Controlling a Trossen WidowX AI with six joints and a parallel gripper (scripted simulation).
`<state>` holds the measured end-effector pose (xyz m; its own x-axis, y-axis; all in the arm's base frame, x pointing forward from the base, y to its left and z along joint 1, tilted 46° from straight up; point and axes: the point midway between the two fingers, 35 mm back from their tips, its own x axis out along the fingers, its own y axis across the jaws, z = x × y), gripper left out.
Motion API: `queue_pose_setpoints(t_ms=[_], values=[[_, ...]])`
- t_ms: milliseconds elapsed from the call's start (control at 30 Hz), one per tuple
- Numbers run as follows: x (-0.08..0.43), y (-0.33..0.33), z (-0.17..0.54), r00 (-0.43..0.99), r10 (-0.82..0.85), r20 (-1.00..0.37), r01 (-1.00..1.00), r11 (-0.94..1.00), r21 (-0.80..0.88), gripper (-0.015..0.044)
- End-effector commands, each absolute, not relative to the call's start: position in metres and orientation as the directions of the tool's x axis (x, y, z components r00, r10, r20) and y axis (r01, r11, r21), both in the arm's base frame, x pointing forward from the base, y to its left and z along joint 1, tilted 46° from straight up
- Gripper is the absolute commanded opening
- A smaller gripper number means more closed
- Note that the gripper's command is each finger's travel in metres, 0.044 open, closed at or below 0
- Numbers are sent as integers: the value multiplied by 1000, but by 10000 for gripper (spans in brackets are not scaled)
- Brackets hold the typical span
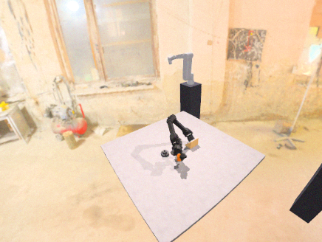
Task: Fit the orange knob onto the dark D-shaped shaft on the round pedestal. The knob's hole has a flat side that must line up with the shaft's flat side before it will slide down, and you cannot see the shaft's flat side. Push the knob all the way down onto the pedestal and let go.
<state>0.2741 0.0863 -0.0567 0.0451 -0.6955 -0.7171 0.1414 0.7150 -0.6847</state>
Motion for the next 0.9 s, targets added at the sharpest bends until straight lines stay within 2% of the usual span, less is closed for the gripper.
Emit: queue_pose_setpoints(t_ms=[0, 200, 533, 767, 867], values=[[272, 78, -62, 42, -702, -711, 135, 709, -692, 440], [271, 73, -67, 42, -703, -710, 135, 708, -693, 440], [271, 73, -67, 42, -703, -710, 135, 708, -693, 177], [271, 73, -67, 42, -703, -710, 135, 708, -693, 131], [272, 76, -65, 42, -702, -711, 135, 709, -692, 52]])
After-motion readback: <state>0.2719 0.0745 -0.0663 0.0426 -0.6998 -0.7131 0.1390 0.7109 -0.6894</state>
